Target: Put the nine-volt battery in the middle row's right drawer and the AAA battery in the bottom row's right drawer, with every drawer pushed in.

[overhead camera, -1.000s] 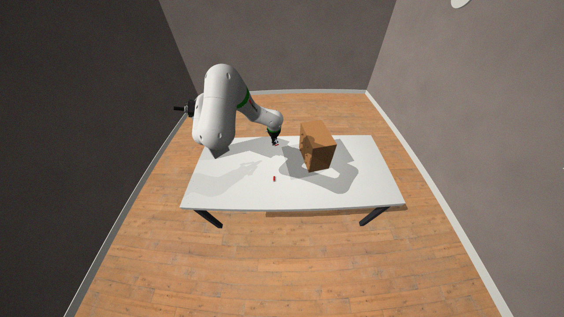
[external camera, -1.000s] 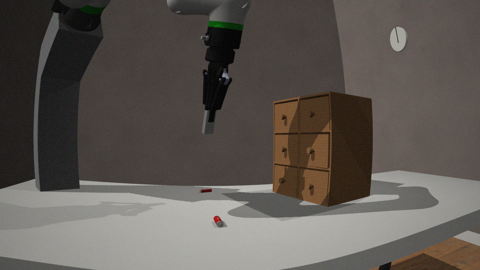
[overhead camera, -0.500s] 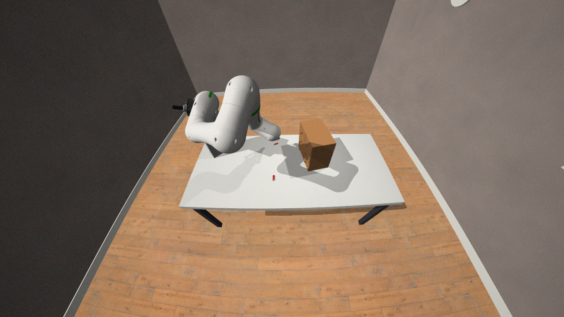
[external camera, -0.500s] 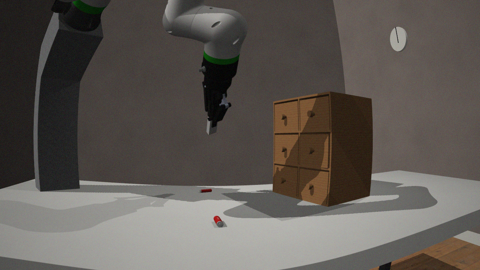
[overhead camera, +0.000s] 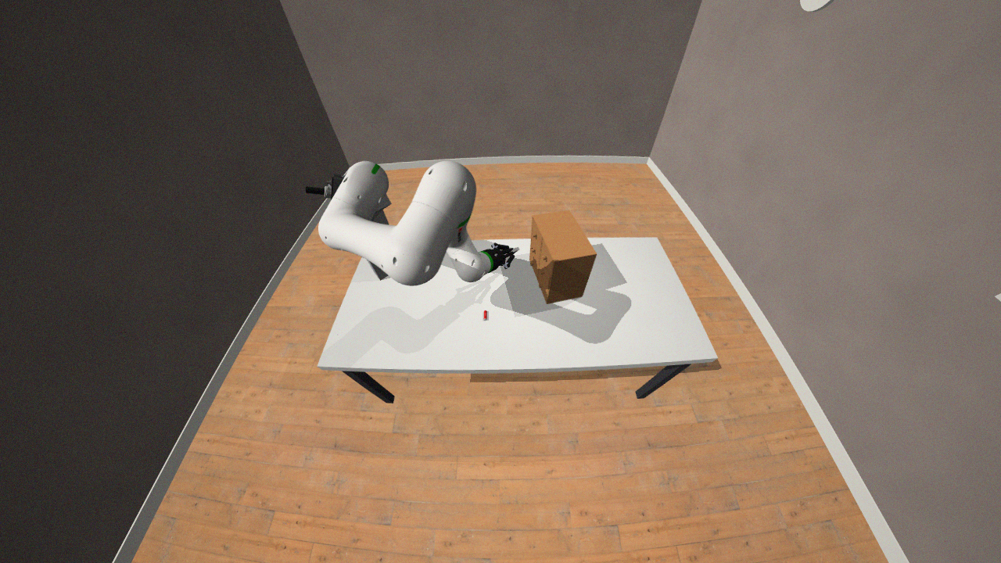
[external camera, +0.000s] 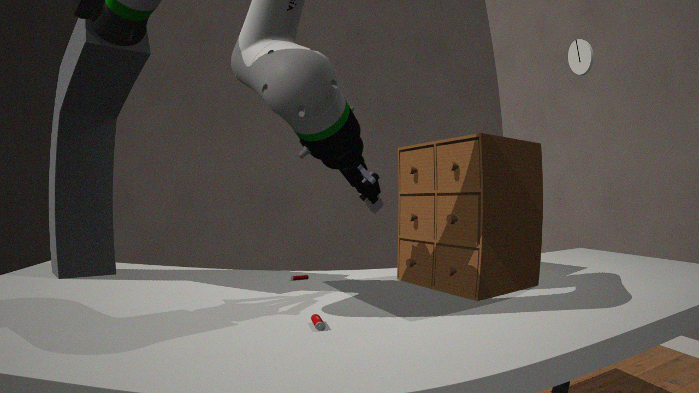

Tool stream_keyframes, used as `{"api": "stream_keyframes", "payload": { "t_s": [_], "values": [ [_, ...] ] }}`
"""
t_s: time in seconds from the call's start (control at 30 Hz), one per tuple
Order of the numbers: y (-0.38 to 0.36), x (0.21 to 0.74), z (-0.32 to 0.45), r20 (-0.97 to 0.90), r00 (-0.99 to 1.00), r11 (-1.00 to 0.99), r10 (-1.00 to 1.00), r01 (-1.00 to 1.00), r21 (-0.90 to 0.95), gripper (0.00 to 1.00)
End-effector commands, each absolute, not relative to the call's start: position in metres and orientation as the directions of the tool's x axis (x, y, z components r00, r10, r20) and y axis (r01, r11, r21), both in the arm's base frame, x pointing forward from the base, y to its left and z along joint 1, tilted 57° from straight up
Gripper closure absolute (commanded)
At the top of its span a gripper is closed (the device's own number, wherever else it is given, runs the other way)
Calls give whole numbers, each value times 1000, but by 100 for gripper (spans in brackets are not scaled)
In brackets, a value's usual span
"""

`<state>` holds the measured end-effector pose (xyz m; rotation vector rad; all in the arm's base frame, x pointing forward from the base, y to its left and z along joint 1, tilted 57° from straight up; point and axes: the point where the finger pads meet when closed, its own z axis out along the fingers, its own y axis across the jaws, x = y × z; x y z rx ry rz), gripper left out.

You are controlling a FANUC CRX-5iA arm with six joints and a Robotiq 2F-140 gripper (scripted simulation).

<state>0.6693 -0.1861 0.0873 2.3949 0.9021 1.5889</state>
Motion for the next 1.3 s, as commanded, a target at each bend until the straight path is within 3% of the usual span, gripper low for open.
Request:
{"api": "stream_keyframes", "payload": {
  "t_s": [0.0,0.4,0.53,0.57,1.27],
  "values": [
    [-213,671,109,816,65,-802,574,246,544,100],
    [-298,636,162,659,-121,-669,742,-176,722,100],
    [-298,636,162,658,-121,-668,744,-178,722,100],
    [-298,636,162,658,-121,-668,744,-178,722,80],
    [-298,636,162,658,-121,-668,744,-178,723,80]
  ]
}}
